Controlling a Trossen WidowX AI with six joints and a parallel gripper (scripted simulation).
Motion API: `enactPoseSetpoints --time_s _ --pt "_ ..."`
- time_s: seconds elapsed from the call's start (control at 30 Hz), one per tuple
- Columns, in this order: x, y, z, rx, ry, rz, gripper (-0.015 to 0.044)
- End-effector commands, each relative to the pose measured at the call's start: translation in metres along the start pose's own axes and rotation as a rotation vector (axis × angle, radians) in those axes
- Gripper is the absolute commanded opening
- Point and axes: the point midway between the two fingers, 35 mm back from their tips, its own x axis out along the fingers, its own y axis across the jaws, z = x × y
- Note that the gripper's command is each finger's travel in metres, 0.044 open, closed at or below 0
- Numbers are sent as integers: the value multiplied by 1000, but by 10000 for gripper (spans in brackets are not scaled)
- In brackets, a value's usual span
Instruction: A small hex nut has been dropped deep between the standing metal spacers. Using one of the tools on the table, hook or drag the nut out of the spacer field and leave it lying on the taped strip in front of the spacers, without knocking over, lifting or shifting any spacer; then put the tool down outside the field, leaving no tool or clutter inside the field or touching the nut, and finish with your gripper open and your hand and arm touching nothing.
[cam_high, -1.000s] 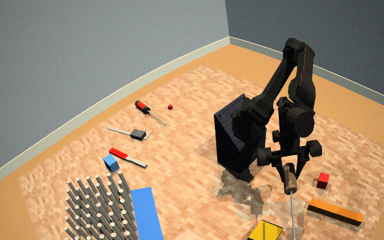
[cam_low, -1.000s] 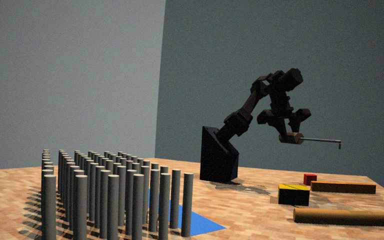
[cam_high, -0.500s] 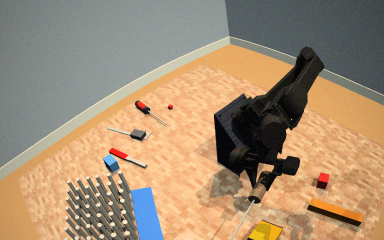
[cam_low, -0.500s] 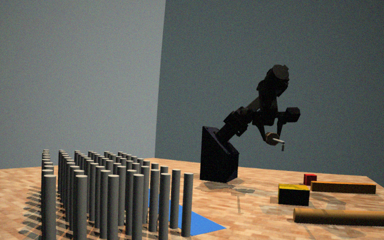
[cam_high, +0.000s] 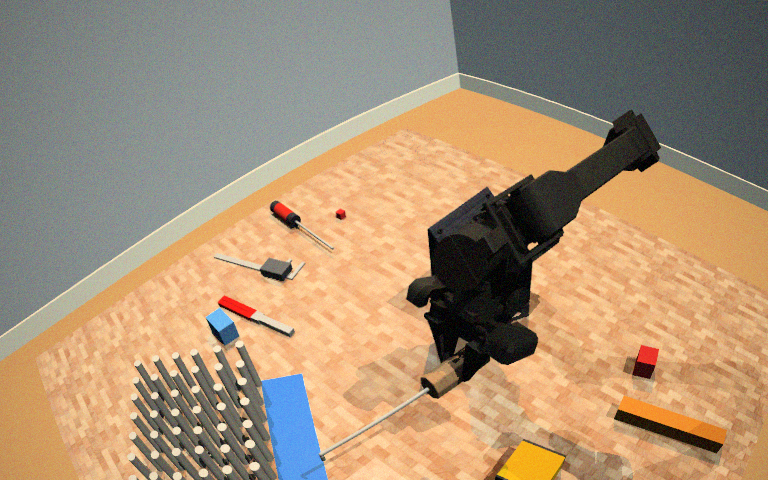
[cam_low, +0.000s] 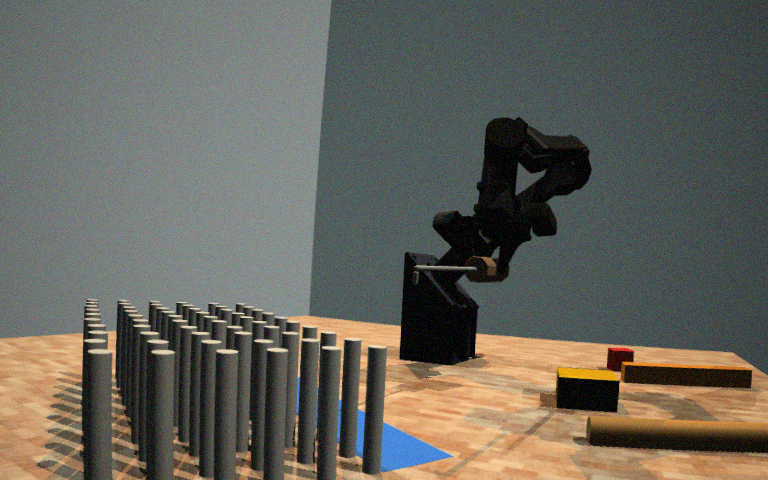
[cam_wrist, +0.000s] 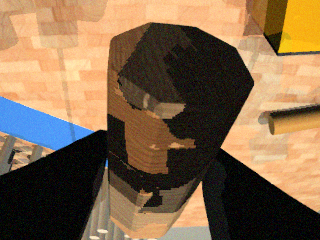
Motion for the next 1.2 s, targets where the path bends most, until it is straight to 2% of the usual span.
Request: enactPoseSetpoints --time_s 0.0,0.37,0.57,1.17 --pt "-1 18 -14 96 23 32 0" --pt "-6 76 -38 378 59 94 0" --pt "-4 80 -39 395 60 99 0" --pt "85 93 -19 389 54 127 0"
